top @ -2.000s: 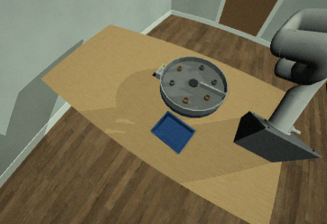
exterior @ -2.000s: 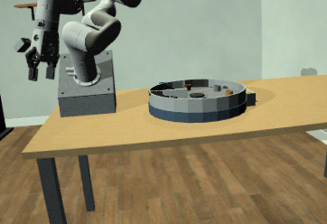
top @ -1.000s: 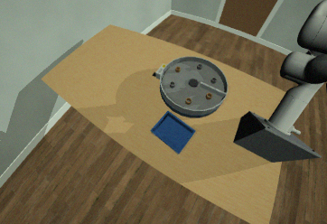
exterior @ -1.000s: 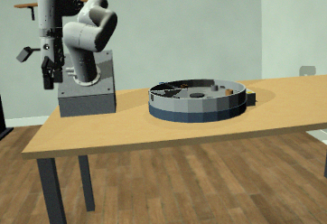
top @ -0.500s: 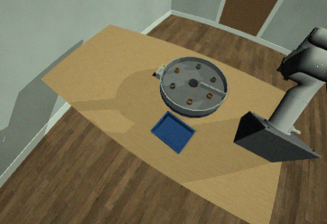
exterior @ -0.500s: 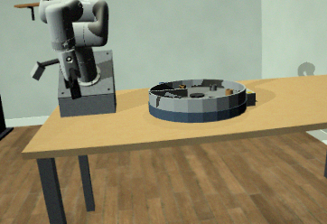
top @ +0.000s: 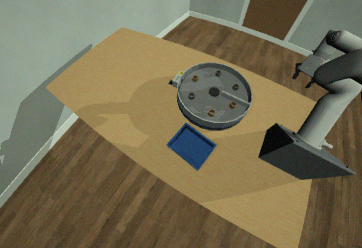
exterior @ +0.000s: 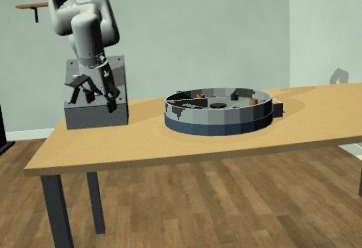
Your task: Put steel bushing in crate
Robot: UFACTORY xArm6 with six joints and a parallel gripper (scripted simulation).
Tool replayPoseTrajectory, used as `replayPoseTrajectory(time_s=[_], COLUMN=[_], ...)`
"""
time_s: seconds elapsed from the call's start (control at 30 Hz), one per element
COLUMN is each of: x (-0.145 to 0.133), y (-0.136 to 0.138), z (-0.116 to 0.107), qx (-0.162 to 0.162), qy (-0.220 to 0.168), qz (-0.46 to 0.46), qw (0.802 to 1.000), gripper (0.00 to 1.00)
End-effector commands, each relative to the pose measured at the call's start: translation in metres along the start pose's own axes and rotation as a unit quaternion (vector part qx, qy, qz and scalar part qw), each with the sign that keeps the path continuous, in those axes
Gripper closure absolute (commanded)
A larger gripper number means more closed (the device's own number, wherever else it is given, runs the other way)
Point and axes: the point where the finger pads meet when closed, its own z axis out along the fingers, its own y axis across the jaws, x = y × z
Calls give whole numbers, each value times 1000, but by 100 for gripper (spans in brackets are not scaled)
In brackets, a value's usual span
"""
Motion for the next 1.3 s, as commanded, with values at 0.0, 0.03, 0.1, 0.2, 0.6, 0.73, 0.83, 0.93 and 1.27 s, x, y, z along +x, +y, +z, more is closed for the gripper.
replayPoseTrajectory(time_s=[0.0,0.03,0.1,0.2,0.6,0.73,0.83,0.93,1.27], x=[-11,-11,-23,-33,-73,-95,-109,-123,-167], y=[-11,-11,-19,-25,-46,-55,-59,-64,-73], z=[6,6,11,15,29,35,39,42,51], qx=[-19,-19,-31,-41,-72,-86,-93,-100,-118], qy=[-8,-8,-15,-19,-31,-33,-33,-31,-22], qz=[-62,-62,-122,-168,-343,-426,-476,-523,-656], qw=[998,998,992,985,936,900,874,846,745], gripper=[0,0,0,0,0,0,0,0,0])
